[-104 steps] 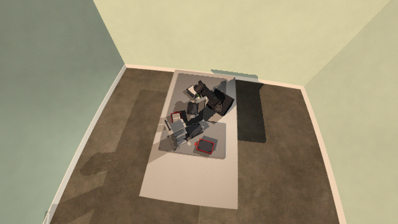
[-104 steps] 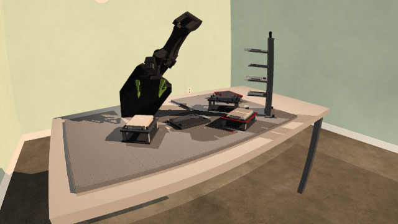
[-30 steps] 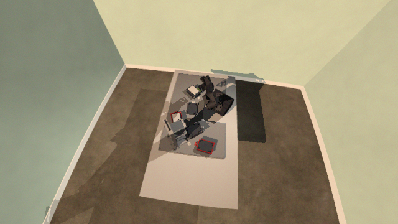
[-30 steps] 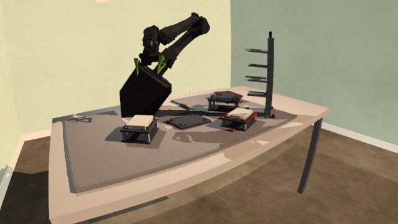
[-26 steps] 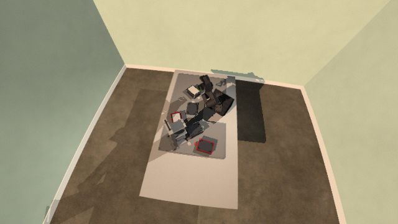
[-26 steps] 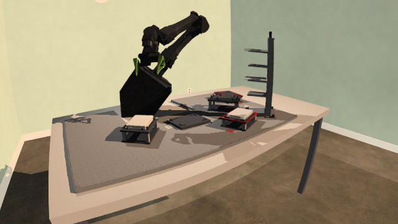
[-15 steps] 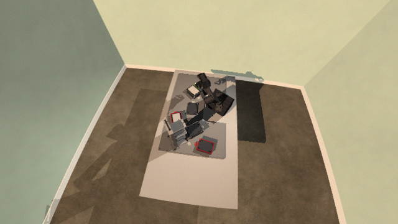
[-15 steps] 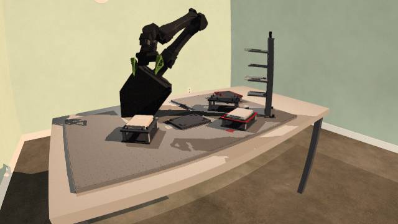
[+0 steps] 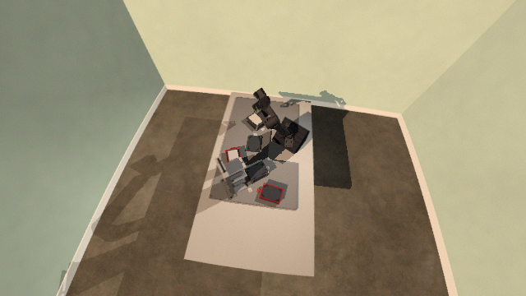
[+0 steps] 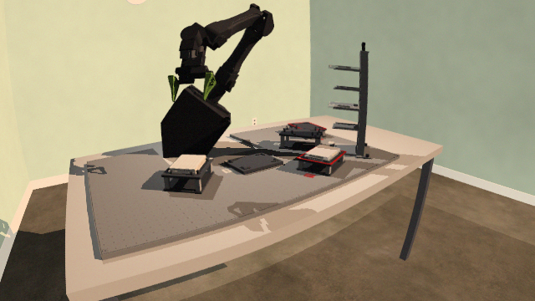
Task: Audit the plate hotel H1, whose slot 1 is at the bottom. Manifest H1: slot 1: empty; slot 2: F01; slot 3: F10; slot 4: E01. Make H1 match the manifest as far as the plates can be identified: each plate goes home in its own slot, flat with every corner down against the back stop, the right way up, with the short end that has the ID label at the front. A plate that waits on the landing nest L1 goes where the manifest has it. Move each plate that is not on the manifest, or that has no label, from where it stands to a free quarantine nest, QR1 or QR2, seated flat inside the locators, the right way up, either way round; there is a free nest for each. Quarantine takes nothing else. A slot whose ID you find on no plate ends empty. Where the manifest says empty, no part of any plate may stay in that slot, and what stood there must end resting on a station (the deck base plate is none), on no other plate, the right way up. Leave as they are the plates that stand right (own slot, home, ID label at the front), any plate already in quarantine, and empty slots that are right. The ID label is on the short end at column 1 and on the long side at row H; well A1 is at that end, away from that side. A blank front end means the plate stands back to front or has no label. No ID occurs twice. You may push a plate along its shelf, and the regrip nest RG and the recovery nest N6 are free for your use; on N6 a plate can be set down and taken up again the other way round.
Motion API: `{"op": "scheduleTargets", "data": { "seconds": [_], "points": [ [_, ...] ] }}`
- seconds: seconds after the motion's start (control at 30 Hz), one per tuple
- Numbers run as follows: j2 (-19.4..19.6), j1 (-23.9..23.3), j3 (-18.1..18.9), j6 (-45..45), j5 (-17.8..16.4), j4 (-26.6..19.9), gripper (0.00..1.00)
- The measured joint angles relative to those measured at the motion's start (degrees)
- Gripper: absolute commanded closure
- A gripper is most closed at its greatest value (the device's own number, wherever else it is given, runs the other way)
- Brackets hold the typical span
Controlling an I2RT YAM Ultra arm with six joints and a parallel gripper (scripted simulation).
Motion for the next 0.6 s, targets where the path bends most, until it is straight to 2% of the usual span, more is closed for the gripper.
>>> {"op": "scheduleTargets", "data": {
  "seconds": [0.27, 0.47, 0.6],
  "points": [
    [9.0, 1.5, 13.9, -3.8, 0.8, -12.4, 0.00],
    [13.3, 1.6, 21.6, -7.5, 1.7, -22.4, 0.00],
    [15.1, 1.7, 24.6, -9.4, 2.3, -27.6, 0.00]
  ]
}}
